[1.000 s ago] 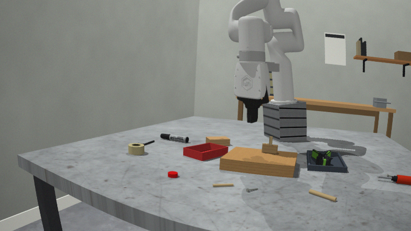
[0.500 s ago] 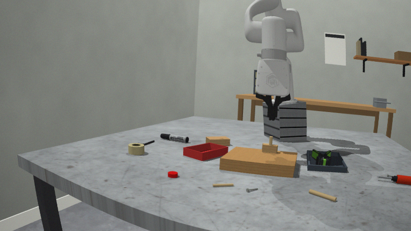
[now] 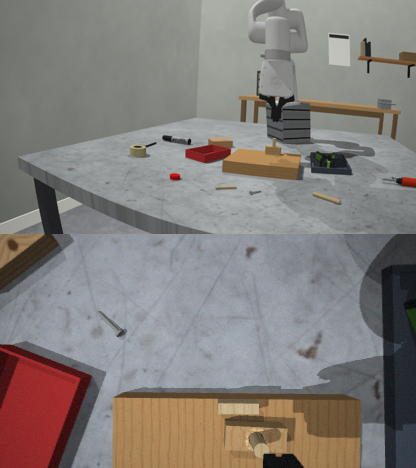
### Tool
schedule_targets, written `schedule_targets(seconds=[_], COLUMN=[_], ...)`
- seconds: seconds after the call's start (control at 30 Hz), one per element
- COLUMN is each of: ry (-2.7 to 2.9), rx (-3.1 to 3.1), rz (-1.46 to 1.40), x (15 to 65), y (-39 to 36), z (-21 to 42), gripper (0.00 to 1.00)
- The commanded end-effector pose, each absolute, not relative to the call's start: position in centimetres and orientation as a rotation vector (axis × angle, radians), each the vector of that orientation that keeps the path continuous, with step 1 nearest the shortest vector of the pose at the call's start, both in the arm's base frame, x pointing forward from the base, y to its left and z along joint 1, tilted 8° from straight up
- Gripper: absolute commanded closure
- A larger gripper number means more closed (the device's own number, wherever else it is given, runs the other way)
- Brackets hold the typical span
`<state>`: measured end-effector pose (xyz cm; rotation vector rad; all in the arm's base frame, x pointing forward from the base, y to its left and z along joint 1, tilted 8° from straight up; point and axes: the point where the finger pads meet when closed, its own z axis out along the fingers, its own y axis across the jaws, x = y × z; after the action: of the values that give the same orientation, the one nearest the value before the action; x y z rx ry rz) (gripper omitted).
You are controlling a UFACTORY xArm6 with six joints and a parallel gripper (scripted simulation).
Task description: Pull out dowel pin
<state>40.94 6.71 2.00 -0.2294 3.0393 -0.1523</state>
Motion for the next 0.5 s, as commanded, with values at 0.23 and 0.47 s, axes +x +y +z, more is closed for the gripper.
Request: schedule_targets(seconds=[0.23, 0.47], ry=[3.035, 3.030], rx=[-0.256, -0.330], rz=[-0.153, -0.156], x=[41.06, 41.05], y=[6.75, 6.75], z=[2.10, 2.10], gripper=[1.00, 1.00])
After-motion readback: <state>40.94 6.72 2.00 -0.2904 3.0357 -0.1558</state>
